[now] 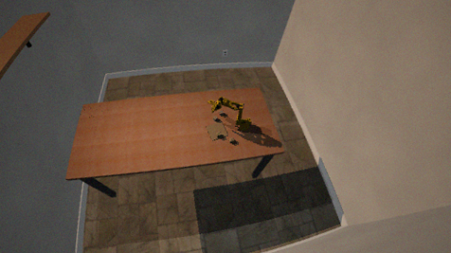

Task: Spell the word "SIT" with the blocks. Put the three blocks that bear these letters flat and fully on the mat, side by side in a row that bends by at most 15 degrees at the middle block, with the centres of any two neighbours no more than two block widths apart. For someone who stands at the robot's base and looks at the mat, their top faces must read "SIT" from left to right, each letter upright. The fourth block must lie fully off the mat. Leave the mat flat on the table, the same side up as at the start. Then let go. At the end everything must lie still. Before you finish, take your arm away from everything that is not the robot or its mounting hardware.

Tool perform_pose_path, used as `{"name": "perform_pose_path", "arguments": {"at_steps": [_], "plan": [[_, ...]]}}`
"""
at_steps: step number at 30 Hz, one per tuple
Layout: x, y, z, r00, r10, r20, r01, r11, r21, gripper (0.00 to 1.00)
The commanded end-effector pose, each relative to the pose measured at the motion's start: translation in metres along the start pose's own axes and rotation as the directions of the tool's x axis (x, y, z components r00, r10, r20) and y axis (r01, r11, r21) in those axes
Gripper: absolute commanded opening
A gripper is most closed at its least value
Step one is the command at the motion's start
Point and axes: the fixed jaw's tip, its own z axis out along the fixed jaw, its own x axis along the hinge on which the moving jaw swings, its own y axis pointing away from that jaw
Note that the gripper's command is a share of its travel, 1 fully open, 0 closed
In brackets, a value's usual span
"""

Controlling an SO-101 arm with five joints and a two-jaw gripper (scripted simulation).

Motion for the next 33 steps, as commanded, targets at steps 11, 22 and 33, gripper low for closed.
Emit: {"name": "perform_pose_path", "arguments": {"at_steps": [11, 22, 33], "plan": [[0.009, -0.009, 0.044, 0.988, 0.018, -0.153, 0.002, 0.991, 0.132, 0.35], [0.009, -0.009, 0.044, 0.987, 0.019, -0.157, 0.003, 0.991, 0.135, 0.35], [0.009, -0.009, 0.044, 0.987, 0.019, -0.157, 0.003, 0.991, 0.135, 0.35]]}}
